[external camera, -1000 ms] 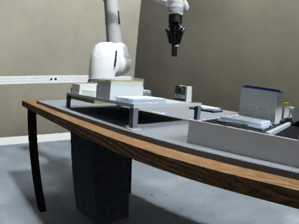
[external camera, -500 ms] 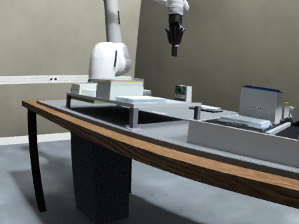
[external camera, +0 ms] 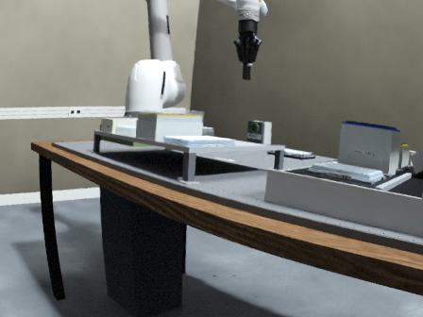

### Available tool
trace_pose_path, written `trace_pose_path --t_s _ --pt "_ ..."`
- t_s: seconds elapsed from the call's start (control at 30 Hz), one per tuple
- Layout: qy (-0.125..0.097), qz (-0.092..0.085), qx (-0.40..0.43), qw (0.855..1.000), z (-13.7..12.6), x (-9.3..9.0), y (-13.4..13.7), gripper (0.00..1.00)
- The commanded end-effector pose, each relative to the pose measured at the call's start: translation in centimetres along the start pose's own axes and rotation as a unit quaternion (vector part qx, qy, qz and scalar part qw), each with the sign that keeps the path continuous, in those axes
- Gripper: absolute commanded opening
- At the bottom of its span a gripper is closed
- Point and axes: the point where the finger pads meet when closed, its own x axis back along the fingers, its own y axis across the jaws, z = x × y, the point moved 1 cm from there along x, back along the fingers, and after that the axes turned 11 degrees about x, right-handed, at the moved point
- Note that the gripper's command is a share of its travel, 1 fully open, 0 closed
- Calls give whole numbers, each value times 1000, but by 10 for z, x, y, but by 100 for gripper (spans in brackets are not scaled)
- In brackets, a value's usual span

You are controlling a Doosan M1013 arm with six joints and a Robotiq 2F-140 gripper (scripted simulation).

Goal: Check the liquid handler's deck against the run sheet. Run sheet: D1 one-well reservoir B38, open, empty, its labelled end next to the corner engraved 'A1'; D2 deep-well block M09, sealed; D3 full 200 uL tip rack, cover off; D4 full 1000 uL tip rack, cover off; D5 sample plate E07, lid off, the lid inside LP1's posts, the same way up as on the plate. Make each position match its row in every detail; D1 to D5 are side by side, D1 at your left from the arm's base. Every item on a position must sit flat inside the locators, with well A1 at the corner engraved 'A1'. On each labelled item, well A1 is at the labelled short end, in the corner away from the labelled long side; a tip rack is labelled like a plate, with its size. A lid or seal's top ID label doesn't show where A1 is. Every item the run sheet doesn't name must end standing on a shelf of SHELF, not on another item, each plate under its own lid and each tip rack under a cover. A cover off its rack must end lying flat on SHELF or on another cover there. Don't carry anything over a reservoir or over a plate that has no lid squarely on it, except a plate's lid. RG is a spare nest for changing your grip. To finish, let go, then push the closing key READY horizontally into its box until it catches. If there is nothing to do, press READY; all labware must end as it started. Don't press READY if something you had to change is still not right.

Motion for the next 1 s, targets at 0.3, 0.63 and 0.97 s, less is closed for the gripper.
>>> trace_pose_path --t_s 0.3,0.63,0.97 --pt "1 3 -1 1000 2 -15 -3 10" --pt "1 3 -1 1000 2 -30 -4 10" --pt "1 3 -1 1000 2 -43 -4 10"
